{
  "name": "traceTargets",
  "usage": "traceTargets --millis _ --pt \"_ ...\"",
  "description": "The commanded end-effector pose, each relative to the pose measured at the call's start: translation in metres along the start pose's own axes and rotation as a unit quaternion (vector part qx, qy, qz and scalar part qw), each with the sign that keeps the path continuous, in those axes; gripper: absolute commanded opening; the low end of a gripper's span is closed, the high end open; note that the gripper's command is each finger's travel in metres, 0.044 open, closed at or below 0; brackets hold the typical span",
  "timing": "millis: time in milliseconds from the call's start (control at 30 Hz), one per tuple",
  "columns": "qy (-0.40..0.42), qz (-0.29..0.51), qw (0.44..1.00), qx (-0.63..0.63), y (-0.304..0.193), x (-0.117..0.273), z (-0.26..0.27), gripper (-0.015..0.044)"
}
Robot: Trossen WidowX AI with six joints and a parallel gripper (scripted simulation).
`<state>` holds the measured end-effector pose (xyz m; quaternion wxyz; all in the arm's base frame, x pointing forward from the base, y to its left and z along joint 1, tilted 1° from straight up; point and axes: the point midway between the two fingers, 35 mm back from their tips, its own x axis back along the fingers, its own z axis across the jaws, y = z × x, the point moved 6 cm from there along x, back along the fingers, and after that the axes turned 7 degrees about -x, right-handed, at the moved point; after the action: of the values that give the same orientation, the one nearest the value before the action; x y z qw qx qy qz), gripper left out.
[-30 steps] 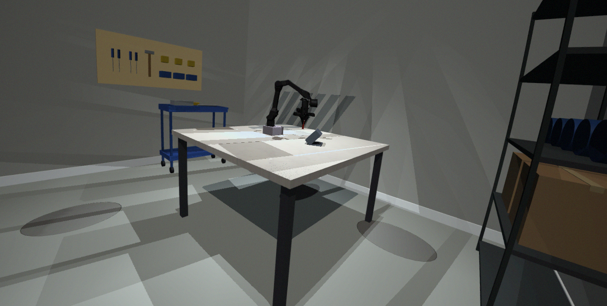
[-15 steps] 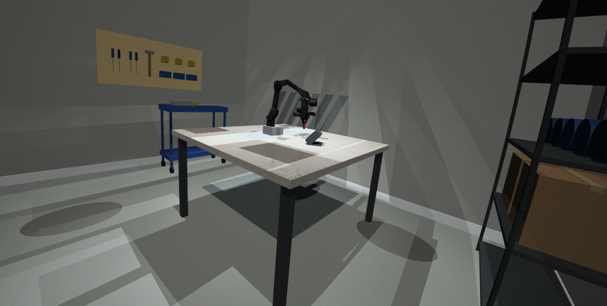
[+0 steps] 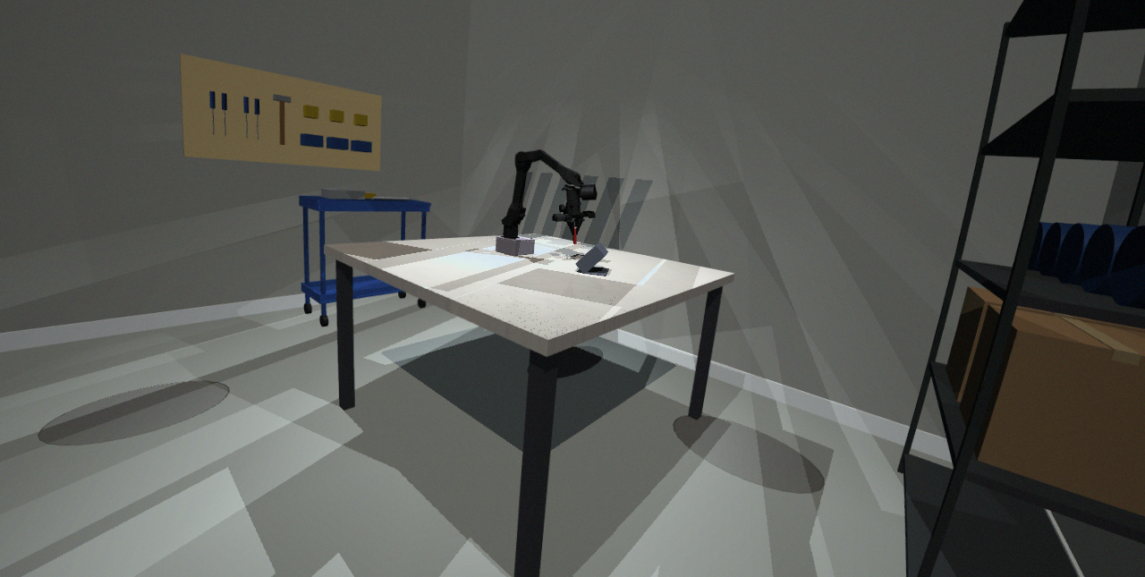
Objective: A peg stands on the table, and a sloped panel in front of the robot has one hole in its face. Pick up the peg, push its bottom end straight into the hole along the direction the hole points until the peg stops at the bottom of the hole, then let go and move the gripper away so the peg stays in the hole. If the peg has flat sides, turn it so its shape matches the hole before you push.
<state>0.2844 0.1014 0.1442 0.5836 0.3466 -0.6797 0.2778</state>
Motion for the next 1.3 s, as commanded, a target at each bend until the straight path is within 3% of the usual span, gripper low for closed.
traceTargets --millis 0,1267 --pt "-0.013 -0.001 1.000 -0.013 -0.004 0.001 0.004 0.0000" --pt "-0.105 0.010 0.989 -0.099 -0.044 0.005 0.028 0.0000"
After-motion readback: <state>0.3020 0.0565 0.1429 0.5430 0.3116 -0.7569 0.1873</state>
